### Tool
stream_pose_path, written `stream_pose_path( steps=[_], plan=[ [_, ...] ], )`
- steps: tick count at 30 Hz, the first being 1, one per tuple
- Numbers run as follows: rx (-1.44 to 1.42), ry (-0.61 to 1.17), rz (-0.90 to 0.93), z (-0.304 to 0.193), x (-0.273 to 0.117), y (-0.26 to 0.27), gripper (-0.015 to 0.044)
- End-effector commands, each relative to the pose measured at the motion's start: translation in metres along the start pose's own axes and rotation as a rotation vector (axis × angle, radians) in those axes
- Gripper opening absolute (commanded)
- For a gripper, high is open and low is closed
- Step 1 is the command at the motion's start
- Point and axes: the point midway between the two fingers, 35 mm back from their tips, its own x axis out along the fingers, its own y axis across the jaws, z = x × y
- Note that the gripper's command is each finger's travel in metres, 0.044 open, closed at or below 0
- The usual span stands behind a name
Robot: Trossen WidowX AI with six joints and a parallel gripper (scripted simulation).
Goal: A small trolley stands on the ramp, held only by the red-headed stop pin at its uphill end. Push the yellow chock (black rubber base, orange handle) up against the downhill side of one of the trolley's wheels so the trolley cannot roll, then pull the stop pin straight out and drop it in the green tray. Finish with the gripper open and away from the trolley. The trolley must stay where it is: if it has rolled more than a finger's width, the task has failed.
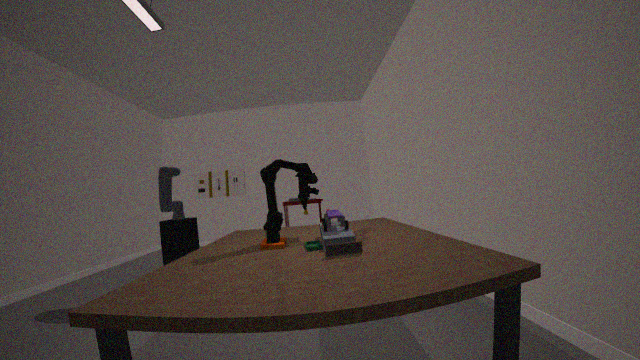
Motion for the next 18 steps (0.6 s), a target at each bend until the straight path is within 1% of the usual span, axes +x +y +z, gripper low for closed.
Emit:
stream_pose_path(
  steps=[1, 18],
  plan=[
    [-0.011, 0.003, -0.001, 0.002, 0.000, -0.008, 0.0000],
    [-0.024, 0.001, -0.007, 0.022, 0.006, -0.074, 0.0000]
  ],
)
